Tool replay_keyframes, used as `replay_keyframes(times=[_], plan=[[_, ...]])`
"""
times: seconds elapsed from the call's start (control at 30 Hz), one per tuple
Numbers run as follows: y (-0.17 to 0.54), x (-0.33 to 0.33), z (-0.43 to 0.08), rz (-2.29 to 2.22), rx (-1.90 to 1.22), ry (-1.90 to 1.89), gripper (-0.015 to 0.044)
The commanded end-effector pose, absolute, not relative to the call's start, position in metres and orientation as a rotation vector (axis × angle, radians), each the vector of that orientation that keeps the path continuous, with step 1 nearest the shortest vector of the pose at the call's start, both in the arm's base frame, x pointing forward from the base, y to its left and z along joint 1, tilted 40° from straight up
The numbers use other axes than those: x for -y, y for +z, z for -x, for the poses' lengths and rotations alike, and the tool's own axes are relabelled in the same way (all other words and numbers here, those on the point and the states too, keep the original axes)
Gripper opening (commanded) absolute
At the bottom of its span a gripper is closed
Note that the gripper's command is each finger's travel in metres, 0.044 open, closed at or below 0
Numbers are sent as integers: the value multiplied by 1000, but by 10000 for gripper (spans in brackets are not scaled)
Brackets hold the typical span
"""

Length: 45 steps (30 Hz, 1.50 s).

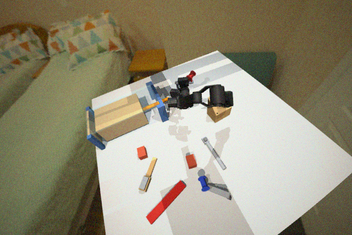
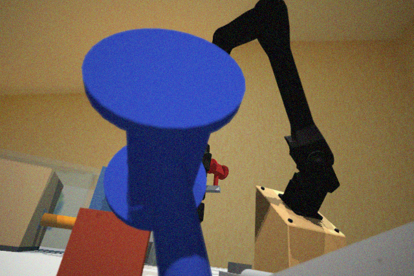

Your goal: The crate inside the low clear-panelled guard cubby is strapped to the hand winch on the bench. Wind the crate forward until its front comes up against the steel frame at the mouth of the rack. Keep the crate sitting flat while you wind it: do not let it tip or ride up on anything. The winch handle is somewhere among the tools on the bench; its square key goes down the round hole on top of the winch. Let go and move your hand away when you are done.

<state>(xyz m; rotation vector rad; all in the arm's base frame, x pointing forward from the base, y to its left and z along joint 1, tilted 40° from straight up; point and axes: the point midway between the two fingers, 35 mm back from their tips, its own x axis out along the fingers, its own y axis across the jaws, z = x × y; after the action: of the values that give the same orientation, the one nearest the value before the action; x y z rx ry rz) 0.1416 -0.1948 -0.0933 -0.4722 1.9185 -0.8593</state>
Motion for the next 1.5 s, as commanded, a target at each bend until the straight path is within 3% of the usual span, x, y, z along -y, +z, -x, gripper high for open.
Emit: replay_keyframes(times=[0.0,1.47], plan=[[-92,196,-136,486,-1910,-872,0],[-119,175,-137,497,-1895,-906,0]])
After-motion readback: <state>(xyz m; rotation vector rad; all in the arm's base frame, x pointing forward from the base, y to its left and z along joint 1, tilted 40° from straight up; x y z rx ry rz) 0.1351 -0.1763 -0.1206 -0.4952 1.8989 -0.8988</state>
